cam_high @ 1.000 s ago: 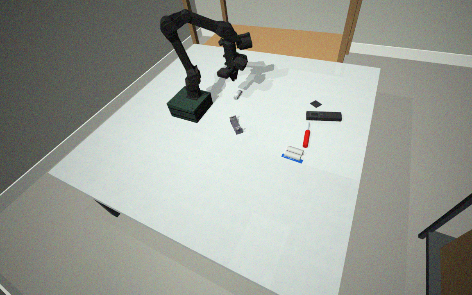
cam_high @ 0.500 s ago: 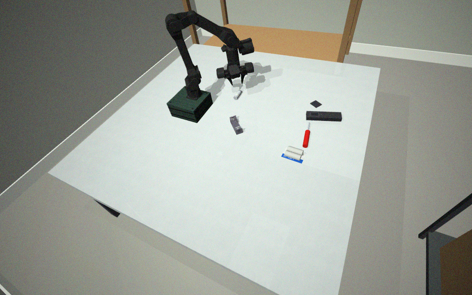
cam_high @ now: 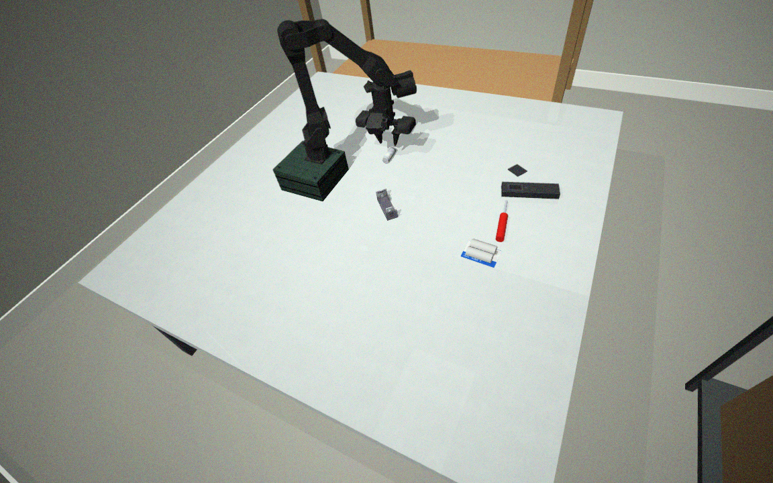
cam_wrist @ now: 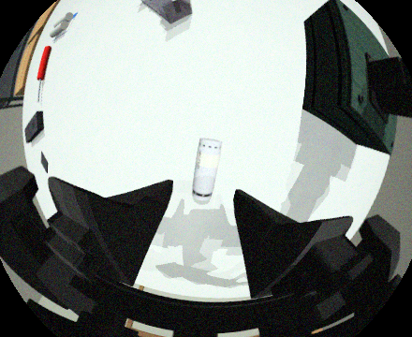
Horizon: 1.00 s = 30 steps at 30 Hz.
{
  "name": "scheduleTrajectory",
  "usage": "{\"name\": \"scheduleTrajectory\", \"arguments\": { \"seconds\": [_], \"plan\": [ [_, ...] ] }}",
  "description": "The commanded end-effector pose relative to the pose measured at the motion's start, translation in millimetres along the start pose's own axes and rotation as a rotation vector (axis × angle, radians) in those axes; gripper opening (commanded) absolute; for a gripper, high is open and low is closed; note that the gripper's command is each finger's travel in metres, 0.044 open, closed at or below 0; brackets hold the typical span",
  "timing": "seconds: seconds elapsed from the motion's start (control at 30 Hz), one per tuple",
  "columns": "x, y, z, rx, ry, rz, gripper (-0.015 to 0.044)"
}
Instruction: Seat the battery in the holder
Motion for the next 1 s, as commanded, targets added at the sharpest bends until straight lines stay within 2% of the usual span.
{"name": "scheduleTrajectory", "arguments": {
  "seconds": [0.0,0.97],
  "plan": [
    [5,-1,0,0.012,0.0,-0.011,0.0242],
    [52,-2,0,0.012,0.0,-0.011,0.0242]
  ]
}}
Point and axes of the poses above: the point midway between the two fingers, 35 mm back from their tips, its own x axis out along the fingers, its own z axis across the jaws, y = z × x, the point moved 5 cm from there along -x, back along the fingers, and after that the axes turned 12 degrees about x, right-handed, at the moved point
